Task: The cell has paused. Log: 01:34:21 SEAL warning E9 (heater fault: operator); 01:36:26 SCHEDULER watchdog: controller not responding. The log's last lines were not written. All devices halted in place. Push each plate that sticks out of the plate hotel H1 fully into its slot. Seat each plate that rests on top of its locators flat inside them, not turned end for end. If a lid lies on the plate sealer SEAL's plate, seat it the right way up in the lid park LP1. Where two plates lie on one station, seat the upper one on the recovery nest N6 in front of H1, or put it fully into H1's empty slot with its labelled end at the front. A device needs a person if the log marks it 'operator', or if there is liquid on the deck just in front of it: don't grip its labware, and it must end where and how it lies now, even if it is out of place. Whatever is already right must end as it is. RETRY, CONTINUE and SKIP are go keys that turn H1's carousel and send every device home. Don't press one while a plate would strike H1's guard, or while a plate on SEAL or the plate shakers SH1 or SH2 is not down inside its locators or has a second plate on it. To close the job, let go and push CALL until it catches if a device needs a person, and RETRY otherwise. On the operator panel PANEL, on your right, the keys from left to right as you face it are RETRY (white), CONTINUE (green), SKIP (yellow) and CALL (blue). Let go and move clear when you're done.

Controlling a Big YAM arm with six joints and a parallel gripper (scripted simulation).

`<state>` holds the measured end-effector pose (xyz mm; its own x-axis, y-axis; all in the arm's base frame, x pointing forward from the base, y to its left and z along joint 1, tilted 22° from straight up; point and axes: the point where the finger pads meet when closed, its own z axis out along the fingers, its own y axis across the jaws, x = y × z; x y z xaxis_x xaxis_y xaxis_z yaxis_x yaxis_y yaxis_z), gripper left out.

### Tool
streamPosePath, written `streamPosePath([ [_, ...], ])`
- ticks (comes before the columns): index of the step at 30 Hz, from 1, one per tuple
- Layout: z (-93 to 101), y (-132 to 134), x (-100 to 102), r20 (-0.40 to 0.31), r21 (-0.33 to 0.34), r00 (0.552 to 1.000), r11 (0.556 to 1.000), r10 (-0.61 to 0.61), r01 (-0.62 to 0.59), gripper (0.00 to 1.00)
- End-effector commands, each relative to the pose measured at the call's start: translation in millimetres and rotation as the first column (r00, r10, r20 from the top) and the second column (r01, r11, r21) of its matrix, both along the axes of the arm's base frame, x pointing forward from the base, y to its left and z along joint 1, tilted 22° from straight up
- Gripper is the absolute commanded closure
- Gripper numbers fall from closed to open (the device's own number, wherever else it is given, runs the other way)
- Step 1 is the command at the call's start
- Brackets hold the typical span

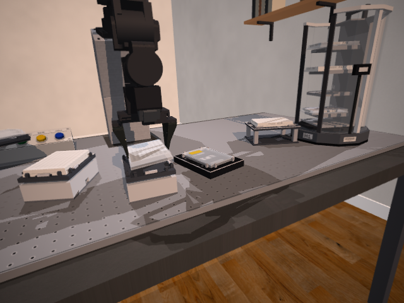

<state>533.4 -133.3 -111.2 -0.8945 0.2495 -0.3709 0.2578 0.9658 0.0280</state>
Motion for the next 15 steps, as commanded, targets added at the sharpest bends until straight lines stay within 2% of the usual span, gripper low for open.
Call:
streamPosePath([
  [1,8.7,3.8,0.4,0.003,0.000,1.000,1.000,-0.002,0.002,0.16],
  [4,14.1,3.1,2.8,0.013,-0.003,1.000,1.000,-0.002,0.002,0.16],
  [8,9.4,4.1,-1.3,0.001,0.000,1.000,1.000,-0.002,0.002,0.16],
  [15,13.7,3.8,-0.5,0.007,-0.001,1.000,1.000,-0.002,0.002,0.16],
])
